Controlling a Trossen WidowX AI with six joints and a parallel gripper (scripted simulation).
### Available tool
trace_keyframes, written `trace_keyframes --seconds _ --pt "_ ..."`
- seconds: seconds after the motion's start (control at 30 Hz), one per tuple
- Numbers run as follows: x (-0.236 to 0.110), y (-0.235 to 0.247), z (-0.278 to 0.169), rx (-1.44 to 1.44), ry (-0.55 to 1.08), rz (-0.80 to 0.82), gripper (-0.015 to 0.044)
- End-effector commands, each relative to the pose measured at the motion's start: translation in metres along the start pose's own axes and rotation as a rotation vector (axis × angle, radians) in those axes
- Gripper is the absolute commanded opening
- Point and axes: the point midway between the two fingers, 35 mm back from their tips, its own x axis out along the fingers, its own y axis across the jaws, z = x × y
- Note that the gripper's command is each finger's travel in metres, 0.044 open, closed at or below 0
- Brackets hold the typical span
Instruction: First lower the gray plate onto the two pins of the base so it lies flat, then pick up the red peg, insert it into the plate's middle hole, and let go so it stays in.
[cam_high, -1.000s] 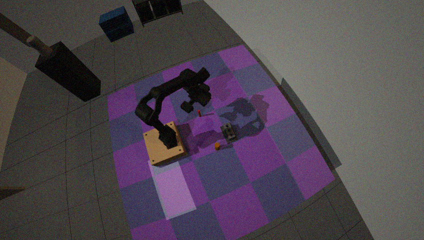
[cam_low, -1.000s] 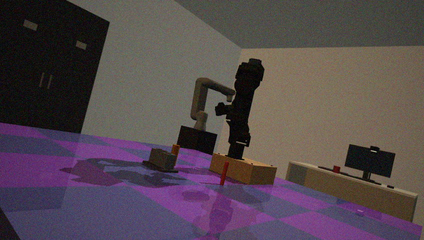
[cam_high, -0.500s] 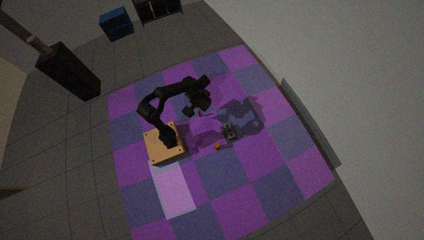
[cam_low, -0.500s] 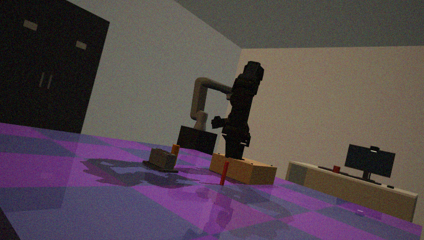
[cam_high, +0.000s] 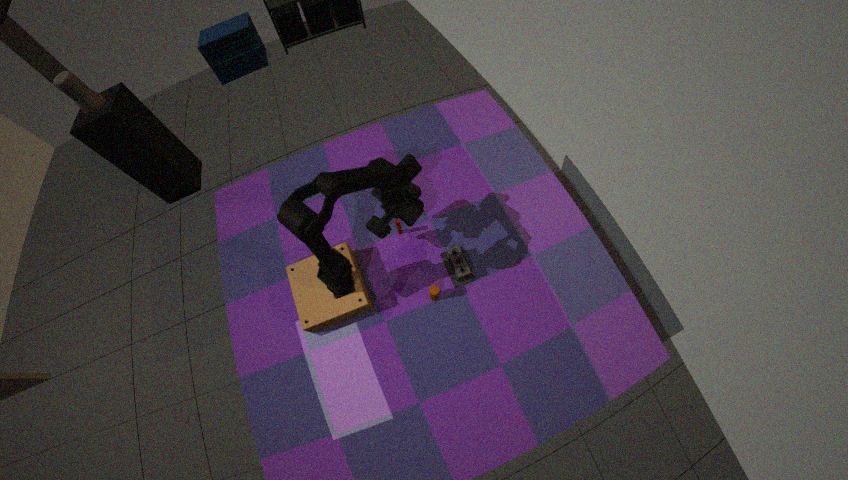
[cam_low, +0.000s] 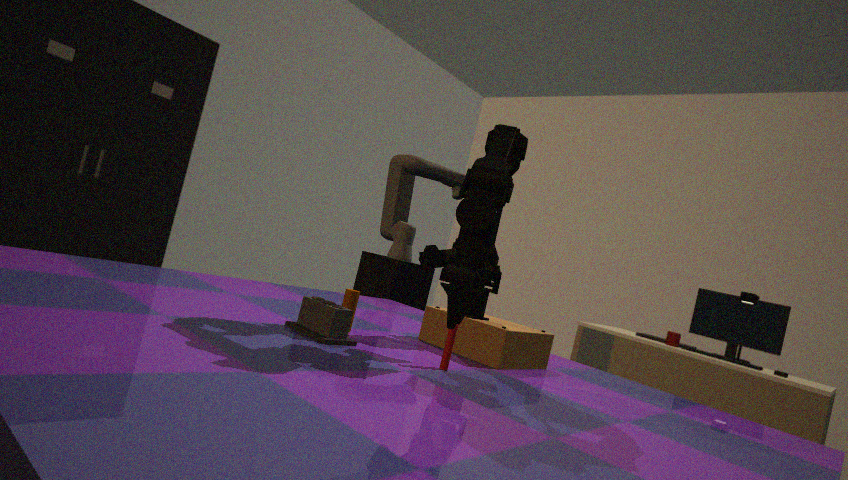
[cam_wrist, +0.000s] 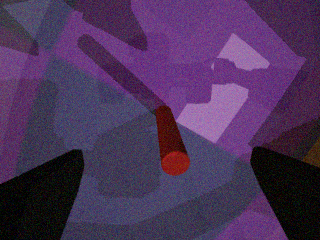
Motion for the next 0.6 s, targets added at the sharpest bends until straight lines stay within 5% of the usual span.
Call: trace_keyframes --seconds 0.0,0.57 --pt "0.006 0.000 0.000 -0.005 0.002 0.000 0.0440" --pt "0.034 -0.002 0.000 -0.005 0.002 -0.001 0.0440"
